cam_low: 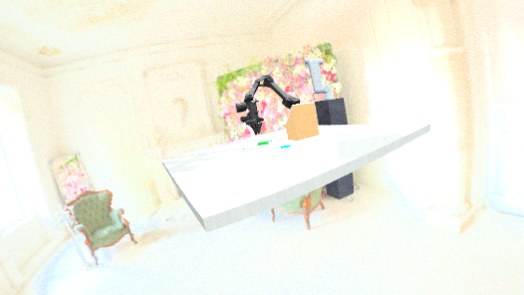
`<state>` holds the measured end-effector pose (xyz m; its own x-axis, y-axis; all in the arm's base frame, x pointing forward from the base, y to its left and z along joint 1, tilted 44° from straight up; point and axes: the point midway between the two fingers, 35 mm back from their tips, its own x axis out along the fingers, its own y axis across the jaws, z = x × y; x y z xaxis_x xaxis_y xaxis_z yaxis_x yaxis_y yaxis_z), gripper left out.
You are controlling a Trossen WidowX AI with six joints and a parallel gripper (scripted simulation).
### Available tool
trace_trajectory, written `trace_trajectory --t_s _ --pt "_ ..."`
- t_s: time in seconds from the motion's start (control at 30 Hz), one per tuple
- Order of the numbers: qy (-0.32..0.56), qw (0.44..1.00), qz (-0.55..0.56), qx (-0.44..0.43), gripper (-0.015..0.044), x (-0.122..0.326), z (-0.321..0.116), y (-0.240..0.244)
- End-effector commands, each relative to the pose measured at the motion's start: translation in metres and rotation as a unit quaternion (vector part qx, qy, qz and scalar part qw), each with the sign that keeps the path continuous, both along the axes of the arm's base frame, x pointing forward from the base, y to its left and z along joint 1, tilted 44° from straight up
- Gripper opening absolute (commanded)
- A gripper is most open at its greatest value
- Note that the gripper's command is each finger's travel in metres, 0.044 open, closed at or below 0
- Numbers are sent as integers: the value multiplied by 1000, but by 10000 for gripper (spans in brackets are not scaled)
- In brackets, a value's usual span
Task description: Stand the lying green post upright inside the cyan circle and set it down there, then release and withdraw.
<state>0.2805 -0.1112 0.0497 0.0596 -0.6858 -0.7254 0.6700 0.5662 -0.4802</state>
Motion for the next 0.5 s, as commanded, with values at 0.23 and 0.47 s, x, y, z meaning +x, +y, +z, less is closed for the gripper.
trace_trajectory --t_s 0.23,0.47 --pt "2 1000 2 -5 233 -5 -42 -44" --pt "2 1000 2 -5 49 -5 -42 -44"
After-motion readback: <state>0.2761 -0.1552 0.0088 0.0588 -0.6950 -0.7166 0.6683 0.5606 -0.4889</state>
